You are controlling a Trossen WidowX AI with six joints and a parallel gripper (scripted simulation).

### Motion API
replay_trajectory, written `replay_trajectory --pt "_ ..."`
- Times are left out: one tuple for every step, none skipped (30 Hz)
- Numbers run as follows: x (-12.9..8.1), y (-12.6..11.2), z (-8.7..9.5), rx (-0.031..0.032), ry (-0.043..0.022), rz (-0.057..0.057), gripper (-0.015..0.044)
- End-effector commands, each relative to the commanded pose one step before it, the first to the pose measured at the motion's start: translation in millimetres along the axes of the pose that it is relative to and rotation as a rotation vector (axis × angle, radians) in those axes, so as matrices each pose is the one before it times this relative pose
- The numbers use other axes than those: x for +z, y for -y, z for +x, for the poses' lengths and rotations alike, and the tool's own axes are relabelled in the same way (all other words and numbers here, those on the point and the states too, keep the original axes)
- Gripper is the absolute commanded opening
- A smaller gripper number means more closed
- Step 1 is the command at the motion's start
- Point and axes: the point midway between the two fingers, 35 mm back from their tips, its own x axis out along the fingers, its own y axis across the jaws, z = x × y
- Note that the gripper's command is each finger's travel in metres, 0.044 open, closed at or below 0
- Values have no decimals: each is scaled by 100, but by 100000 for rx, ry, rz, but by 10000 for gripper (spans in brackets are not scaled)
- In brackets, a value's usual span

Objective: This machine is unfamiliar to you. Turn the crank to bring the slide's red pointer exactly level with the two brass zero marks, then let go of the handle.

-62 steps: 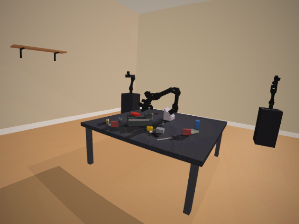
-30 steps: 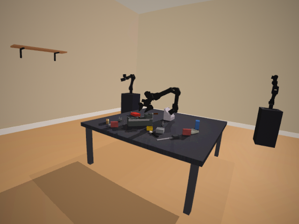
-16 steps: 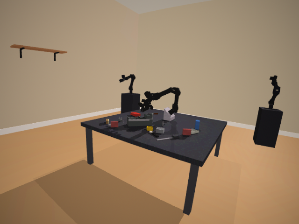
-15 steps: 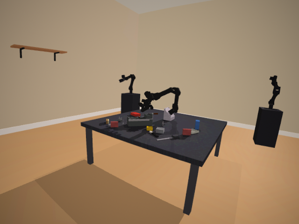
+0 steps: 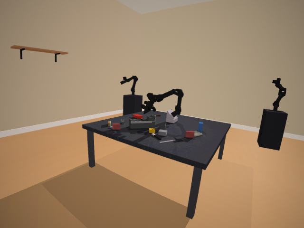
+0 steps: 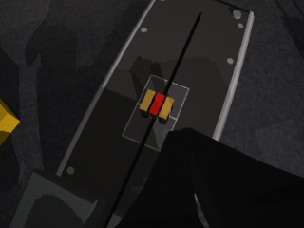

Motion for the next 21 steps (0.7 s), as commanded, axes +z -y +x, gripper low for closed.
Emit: replay_trajectory --pt "3 8 -7 -12 17 12 0" --pt "0 0 0 0 0 0 0" --pt "0 0 0 0 0 0 0" --pt "0 0 0 0 0 0 0" --pt "0 0 0 0 0 0 0" --pt "0 0 0 0 0 0 26" --pt "0 0 0 0 0 0 52" --pt "0 0 0 0 0 0 79" --pt "0 0 0 0 0 0 105" --pt "0 0 0 0 0 0 131" --pt "0 0 0 0 0 0 157" --pt "0 0 0 0 0 0 184" --pt "0 0 0 0 0 0 210" --pt "0 0 0 0 0 0 236" --pt "0 0 0 0 0 0 262" --pt "0 0 0 0 0 0 289" --pt "0 0 0 0 0 0 315" --pt "0 0 0 0 0 0 341" --pt "0 0 0 0 0 0 368" --pt "0 0 0 0 0 0 394" --pt "0 0 0 0 0 0 420"
